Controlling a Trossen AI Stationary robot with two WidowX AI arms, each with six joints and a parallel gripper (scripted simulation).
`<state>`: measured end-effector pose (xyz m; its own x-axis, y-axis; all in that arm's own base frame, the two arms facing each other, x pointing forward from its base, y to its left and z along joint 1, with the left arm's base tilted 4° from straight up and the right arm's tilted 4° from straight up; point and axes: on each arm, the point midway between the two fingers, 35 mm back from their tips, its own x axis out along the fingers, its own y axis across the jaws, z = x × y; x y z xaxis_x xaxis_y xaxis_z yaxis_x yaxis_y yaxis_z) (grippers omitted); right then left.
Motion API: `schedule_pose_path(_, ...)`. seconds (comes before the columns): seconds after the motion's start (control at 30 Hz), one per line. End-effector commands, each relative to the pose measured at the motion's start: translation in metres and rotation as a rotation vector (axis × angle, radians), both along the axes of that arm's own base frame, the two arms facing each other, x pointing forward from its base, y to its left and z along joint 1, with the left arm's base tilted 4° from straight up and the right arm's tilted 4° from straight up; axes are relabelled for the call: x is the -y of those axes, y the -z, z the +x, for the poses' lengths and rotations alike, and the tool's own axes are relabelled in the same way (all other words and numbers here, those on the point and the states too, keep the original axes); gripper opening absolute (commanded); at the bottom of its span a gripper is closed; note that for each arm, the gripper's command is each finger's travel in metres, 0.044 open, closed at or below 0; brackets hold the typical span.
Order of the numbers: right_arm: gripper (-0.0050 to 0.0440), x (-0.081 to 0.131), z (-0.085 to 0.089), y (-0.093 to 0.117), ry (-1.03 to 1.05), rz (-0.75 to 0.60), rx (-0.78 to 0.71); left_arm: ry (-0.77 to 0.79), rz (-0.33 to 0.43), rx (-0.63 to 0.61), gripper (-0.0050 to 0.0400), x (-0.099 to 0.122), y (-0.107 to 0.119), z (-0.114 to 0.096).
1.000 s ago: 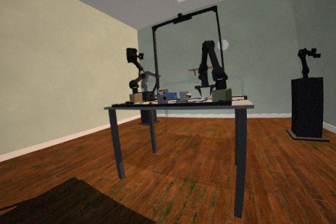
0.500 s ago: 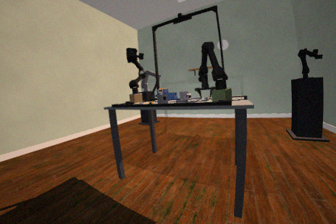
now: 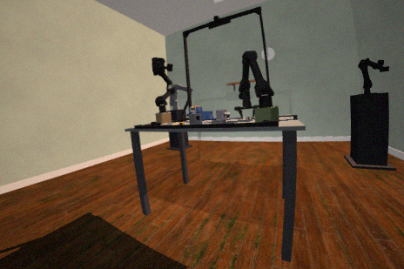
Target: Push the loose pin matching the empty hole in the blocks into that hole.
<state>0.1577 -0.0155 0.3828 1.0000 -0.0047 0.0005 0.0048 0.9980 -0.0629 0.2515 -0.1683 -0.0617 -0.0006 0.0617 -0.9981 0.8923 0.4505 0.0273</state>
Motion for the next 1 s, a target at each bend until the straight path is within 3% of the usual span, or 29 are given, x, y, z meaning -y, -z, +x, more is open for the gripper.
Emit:
schedule_pose_path(0.0,0.04,-0.0009,-0.0002,0.0001,-0.005,-0.003,-0.001,0.002,0.004,0.0,0.0328,-0.001,0.001,-0.0003)
schedule_pose_path(0.17,0.04,-0.0009,-0.0002,0.0001,-0.005,-0.003,-0.001,0.002,0.004,0.0,0.0208,-0.001,0.001,-0.0003)
schedule_pose_path(0.23,0.04,-0.0009,-0.0002,0.0001,-0.005,-0.003,-0.001,0.002,0.004,0.0,0.0208,-0.001,0.001,-0.0003)
schedule_pose_path(0.3,0.04,-0.0009,-0.0002,0.0001,-0.005,-0.003,-0.001,0.002,0.004,0.0,0.016,-0.001,0.001,-0.0003)
schedule_pose_path(0.87,0.04,-0.0009,-0.0002,0.0001,-0.005,-0.003,-0.001,0.002,0.004,0.0,0.0067,-0.001,0.001,-0.0003)
schedule_pose_path(0.97,0.04,-0.0009,-0.0002,0.0001,-0.005,-0.003,-0.001,0.002,0.004,0.0,0.0,-0.001,0.001,-0.0003)
